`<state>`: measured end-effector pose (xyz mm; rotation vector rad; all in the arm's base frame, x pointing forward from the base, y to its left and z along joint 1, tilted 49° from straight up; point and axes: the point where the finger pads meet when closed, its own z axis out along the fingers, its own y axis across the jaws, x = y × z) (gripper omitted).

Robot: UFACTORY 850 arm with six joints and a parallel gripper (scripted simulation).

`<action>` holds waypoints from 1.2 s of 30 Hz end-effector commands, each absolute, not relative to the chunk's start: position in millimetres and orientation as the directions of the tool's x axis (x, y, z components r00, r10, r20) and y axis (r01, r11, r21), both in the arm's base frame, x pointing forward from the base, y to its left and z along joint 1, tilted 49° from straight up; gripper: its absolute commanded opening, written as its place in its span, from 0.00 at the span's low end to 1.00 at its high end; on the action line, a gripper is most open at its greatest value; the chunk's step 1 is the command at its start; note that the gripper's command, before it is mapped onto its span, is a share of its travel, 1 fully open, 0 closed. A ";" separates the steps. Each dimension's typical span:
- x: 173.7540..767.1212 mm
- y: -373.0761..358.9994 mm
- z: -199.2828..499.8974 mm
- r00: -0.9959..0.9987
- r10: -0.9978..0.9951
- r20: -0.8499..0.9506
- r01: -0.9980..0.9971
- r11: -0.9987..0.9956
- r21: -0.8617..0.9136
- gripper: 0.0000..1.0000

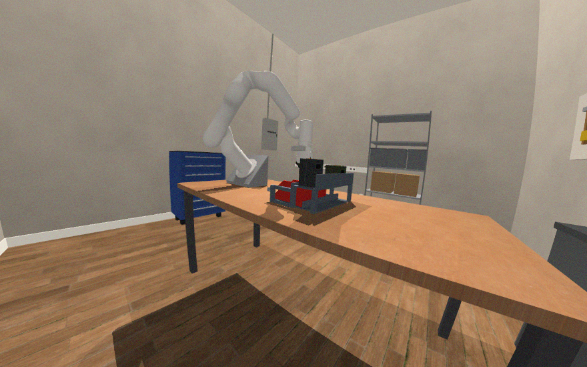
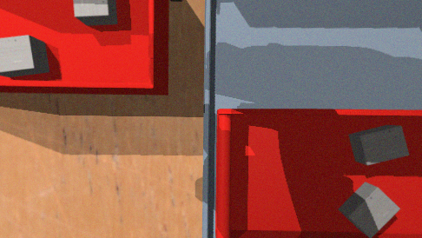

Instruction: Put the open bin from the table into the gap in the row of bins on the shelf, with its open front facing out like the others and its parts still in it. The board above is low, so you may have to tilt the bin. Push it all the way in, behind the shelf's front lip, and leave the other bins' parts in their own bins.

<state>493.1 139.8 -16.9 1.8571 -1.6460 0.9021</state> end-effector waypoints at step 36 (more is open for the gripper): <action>492.7 137.1 -18.4 0.051 -0.659 0.750 -0.987 -0.148 -0.063 0.34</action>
